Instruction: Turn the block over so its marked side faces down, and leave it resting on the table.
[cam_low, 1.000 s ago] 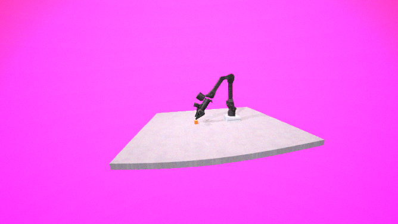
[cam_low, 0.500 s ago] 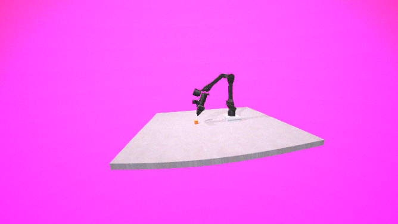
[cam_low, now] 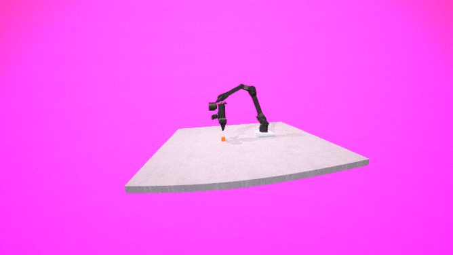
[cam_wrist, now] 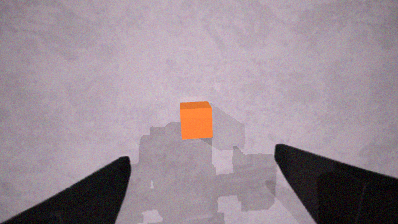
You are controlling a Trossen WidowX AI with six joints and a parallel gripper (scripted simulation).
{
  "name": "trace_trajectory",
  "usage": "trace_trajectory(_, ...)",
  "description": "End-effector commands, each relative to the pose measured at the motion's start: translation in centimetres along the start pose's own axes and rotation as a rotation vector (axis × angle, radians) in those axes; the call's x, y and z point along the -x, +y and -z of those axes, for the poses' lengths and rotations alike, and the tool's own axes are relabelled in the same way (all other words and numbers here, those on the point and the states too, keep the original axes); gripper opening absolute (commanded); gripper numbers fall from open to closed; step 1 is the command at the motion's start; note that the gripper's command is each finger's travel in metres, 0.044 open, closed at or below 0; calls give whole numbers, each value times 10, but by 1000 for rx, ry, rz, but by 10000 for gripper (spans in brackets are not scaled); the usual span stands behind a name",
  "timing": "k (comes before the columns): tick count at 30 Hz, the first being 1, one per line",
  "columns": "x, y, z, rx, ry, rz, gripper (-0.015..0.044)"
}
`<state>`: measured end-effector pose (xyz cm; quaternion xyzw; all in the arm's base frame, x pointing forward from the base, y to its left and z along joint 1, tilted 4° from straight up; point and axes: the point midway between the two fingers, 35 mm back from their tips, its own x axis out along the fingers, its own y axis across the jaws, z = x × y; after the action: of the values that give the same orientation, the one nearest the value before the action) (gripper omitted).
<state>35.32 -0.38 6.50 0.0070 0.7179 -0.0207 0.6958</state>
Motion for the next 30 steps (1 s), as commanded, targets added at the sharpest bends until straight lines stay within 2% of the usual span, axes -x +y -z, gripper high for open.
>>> trace_trajectory(1,-11,1,0,-6,14,-5,440)
trace_trajectory(4,-34,1,1,-6,14,-5,440)
trace_trajectory(30,-77,1,2,-6,14,-5,440)
